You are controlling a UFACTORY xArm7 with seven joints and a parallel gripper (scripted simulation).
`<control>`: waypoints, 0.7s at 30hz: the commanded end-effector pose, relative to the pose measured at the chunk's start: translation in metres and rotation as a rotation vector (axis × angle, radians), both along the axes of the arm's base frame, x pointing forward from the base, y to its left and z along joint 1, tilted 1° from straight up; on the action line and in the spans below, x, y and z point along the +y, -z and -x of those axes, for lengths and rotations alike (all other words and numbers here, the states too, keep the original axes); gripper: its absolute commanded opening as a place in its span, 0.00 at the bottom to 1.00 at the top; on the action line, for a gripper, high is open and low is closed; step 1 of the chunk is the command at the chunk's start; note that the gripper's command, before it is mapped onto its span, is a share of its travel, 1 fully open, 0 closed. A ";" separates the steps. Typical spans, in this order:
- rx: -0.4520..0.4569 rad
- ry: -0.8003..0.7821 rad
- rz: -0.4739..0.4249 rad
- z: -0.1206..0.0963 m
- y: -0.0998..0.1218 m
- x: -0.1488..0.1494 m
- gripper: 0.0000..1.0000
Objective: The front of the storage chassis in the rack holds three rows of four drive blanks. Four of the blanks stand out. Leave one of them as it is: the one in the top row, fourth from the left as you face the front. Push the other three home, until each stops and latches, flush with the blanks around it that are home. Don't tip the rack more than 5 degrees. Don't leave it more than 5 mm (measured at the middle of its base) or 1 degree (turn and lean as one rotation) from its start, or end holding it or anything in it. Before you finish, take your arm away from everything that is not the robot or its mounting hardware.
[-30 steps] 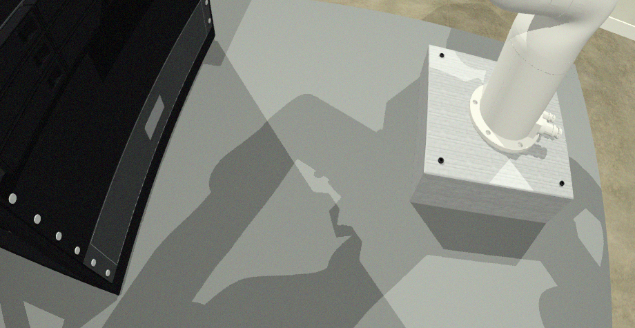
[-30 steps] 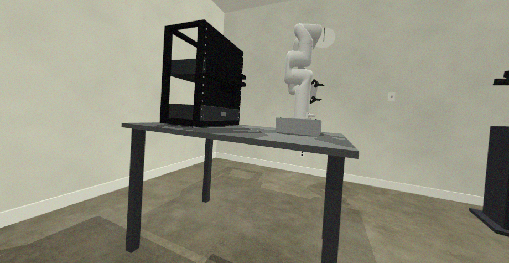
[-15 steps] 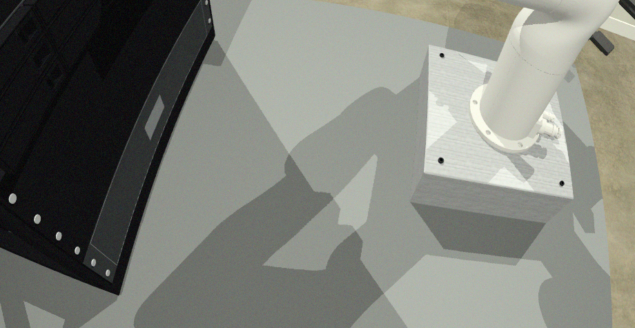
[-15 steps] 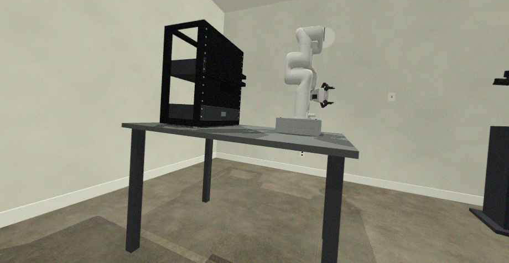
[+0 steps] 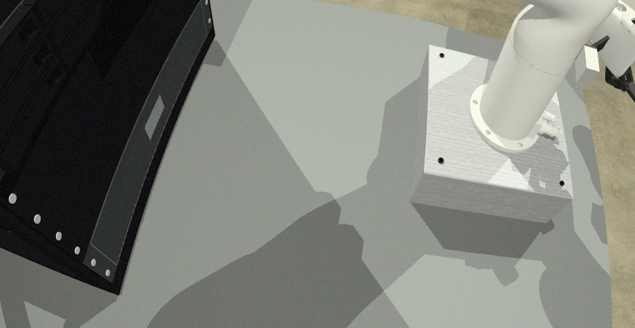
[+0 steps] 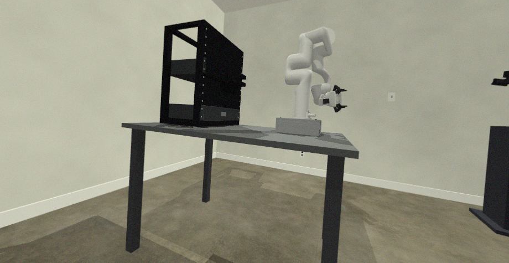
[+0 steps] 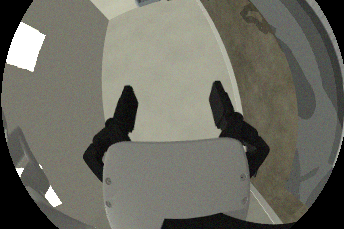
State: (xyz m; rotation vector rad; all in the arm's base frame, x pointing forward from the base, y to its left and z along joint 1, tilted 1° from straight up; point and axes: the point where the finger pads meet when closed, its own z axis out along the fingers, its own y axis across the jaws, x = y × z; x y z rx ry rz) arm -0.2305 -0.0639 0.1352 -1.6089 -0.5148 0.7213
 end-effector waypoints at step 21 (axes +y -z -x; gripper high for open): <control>0.047 0.330 -0.034 0.053 0.038 0.182 1.00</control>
